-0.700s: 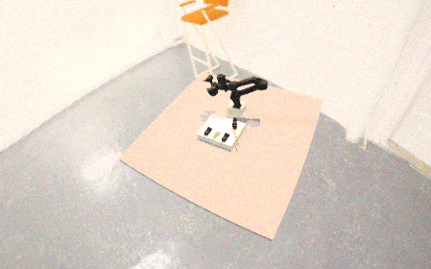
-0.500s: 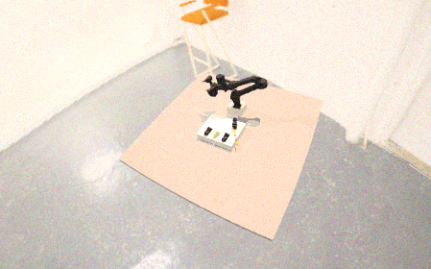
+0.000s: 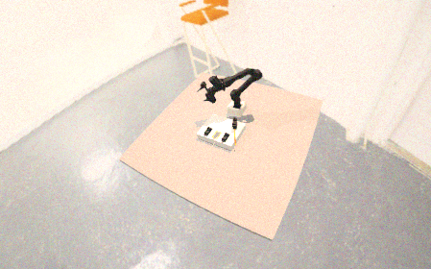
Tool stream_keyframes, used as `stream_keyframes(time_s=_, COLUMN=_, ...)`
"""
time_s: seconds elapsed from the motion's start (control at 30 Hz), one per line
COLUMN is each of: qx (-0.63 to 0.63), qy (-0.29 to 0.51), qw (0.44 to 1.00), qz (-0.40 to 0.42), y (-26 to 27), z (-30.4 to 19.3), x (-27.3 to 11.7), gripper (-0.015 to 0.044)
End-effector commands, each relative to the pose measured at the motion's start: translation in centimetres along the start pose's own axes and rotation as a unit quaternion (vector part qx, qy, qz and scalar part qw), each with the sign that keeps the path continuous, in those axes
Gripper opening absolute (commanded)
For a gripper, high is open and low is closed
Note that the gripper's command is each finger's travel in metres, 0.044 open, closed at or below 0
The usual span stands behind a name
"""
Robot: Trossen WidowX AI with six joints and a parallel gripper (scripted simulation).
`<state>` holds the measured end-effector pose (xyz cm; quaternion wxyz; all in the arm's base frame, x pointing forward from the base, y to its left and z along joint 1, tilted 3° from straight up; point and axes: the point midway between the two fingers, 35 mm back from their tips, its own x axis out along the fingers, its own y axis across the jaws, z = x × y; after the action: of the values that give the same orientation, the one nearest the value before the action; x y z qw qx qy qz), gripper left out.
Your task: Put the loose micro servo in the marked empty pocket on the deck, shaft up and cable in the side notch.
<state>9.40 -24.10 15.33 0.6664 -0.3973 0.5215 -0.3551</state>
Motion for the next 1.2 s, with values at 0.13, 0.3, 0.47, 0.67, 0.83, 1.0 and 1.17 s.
stream_keyframes(time_s=0.13, qx=0.027, qy=-0.068, qw=0.992, qz=0.104, y=2.3, z=5.2, x=-0.5, gripper=0.0440)
stream_keyframes(time_s=0.3, qx=0.039, qy=-0.101, qw=0.977, qz=0.182, y=4.3, z=8.6, x=-1.7, gripper=0.0440)
stream_keyframes(time_s=0.47, qx=0.040, qy=-0.118, qw=0.956, qz=0.264, y=6.7, z=11.8, x=-3.7, gripper=0.0440)
stream_keyframes(time_s=0.67, qx=0.031, qy=-0.113, qw=0.925, qz=0.361, y=9.7, z=14.8, x=-7.0, gripper=0.0440)
stream_keyframes(time_s=0.83, qx=0.011, qy=-0.089, qw=0.897, qz=0.434, y=12.3, z=16.7, x=-10.5, gripper=0.0440)
stream_keyframes(time_s=1.0, qx=-0.017, qy=-0.047, qw=0.871, qz=0.489, y=14.7, z=17.7, x=-14.2, gripper=0.0440)
stream_keyframes(time_s=1.17, qx=-0.052, qy=0.011, qw=0.850, qz=0.524, y=16.8, z=18.0, x=-18.2, gripper=0.0440)
